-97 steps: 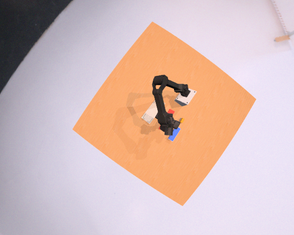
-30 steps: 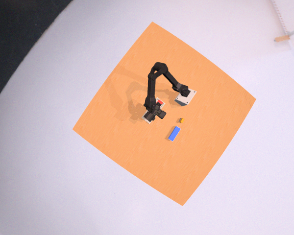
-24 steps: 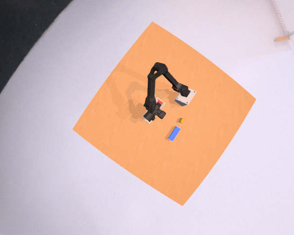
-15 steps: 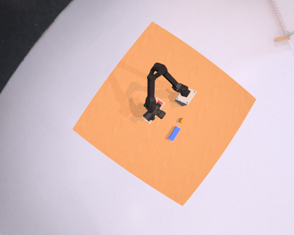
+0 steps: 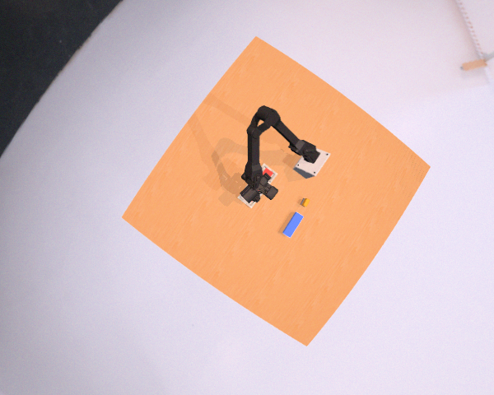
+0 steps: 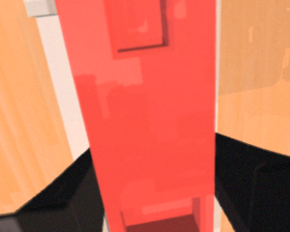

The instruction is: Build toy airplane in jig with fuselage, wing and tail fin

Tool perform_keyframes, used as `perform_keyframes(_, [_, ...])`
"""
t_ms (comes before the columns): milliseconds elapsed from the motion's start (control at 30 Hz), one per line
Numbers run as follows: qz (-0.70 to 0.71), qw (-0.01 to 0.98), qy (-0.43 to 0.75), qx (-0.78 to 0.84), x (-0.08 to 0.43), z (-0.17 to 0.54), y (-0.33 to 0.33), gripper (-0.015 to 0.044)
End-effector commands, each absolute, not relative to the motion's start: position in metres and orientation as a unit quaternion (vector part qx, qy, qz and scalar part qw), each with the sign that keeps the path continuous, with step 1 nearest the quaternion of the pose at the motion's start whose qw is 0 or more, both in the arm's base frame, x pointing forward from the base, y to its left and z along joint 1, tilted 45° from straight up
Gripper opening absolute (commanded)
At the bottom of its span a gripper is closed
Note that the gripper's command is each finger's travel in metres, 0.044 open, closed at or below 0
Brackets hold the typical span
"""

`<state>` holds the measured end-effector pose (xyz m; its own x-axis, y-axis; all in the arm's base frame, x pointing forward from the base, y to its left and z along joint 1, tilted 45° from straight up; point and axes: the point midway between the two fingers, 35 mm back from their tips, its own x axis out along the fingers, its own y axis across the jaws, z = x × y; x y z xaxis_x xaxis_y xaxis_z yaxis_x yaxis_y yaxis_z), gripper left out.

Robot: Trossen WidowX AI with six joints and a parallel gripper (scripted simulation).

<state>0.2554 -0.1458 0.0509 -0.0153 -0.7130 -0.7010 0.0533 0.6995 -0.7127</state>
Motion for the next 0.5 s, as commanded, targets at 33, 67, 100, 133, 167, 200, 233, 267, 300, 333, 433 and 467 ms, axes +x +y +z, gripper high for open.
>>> perform_keyframes(33, [-0.293, 0.654, 0.649, -0.253, 0.2553, 0.0512, -0.1457, 0.0056])
perform_keyframes(67, [-0.293, 0.654, 0.649, -0.253, 0.2553, 0.0512, -0.1457, 0.003])
perform_keyframes(100, [-0.293, 0.654, 0.649, -0.253, 0.2553, 0.0512, -0.1457, 0.0056])
perform_keyframes(133, [-0.293, 0.654, 0.649, -0.253, 0.2553, 0.0512, -0.1457, 0.0083])
perform_keyframes(167, [-0.293, 0.654, 0.649, -0.253, 0.2553, 0.0512, -0.1457, 0.0109])
perform_keyframes(200, [-0.293, 0.654, 0.649, -0.253, 0.2553, 0.0512, -0.1457, 0.0135])
perform_keyframes(233, [-0.293, 0.654, 0.649, -0.253, 0.2553, 0.0512, -0.1457, 0.0161])
perform_keyframes(267, [-0.293, 0.654, 0.649, -0.253, 0.2553, 0.0512, -0.1457, 0.0188])
perform_keyframes(300, [-0.293, 0.654, 0.649, -0.253, 0.2553, 0.0512, -0.1457, 0.0214])
perform_keyframes(333, [-0.293, 0.654, 0.649, -0.253, 0.2553, 0.0512, -0.1457, 0.024])
perform_keyframes(433, [-0.293, 0.654, 0.649, -0.253, 0.2553, 0.0512, -0.1457, 0.0319])
perform_keyframes(467, [-0.293, 0.654, 0.649, -0.253, 0.2553, 0.0512, -0.1457, 0.0345])
